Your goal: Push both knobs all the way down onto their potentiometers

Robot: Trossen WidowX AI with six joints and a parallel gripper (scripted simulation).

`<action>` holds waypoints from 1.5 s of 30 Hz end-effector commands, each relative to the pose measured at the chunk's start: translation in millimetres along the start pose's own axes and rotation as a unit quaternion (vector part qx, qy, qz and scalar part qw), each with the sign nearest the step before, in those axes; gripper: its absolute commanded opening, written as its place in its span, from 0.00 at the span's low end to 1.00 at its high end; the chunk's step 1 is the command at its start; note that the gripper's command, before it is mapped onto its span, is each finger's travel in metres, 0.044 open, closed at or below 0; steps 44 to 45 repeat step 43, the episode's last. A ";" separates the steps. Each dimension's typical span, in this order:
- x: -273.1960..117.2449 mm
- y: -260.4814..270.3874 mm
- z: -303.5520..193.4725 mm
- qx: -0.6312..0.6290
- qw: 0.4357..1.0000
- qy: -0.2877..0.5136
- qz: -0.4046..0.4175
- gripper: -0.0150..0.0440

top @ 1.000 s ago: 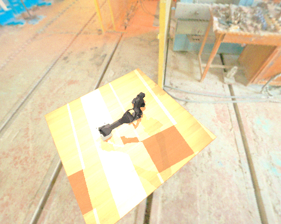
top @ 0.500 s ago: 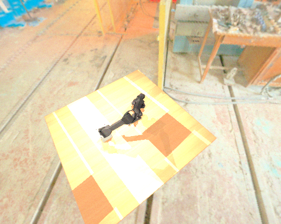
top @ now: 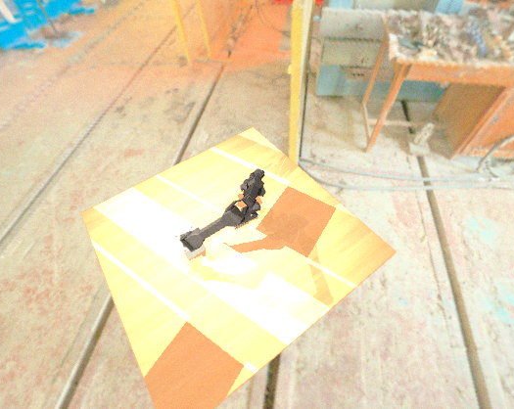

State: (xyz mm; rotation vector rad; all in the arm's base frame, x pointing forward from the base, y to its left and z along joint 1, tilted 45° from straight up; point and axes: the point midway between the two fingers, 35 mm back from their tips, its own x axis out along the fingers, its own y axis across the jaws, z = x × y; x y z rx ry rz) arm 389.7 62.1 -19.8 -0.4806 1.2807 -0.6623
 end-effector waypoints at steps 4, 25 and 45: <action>-10.6 -3.0 -26.1 -0.001 1.000 0.000 0.003 0.79; -27.2 -59.0 -190.2 -0.001 1.000 0.003 0.002 1.00; -27.2 -59.0 -190.2 -0.001 1.000 0.003 0.002 1.00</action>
